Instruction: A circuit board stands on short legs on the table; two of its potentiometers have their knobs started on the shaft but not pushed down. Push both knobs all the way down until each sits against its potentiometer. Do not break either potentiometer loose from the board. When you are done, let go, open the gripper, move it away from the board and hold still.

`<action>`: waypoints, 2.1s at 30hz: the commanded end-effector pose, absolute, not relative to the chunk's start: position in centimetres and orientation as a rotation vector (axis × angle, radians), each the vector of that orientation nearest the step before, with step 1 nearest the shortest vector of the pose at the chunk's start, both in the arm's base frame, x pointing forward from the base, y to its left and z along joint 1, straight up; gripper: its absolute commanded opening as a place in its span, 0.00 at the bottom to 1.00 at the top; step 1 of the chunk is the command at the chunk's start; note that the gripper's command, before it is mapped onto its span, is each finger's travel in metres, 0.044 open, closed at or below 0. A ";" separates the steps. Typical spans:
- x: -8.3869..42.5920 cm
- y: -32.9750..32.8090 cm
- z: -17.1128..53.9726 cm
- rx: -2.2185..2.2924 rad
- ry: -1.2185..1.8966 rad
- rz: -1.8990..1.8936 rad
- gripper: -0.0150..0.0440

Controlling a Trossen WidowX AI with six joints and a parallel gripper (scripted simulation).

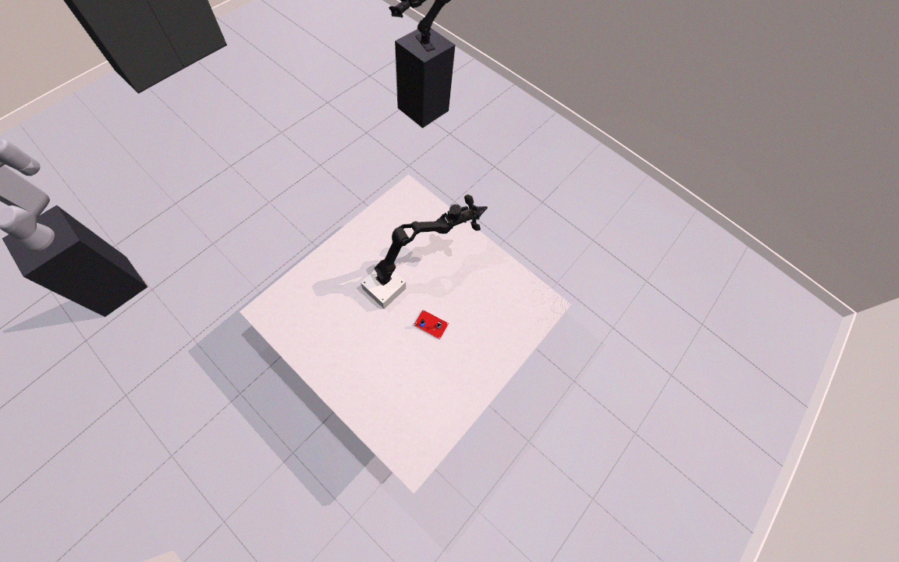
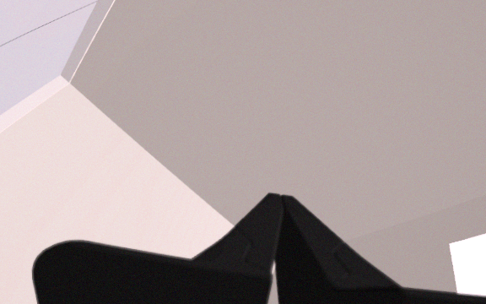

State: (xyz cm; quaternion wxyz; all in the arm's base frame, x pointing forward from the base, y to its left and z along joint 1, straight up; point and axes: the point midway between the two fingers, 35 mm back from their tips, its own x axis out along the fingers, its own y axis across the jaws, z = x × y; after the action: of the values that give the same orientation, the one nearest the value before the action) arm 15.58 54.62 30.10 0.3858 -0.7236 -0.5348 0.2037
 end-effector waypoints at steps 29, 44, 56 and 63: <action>35.4 39.7 19.5 -1.825 -0.401 0.936 0.25; 39.7 30.4 15.4 -1.638 0.072 0.979 0.25; 41.1 21.9 12.5 -1.466 0.436 0.941 0.25; 40.9 17.0 11.1 -1.328 0.651 0.902 0.25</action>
State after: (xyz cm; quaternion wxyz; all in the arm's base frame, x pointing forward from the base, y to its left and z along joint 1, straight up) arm 41.19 19.53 11.74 0.6337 -0.6164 0.2355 0.4038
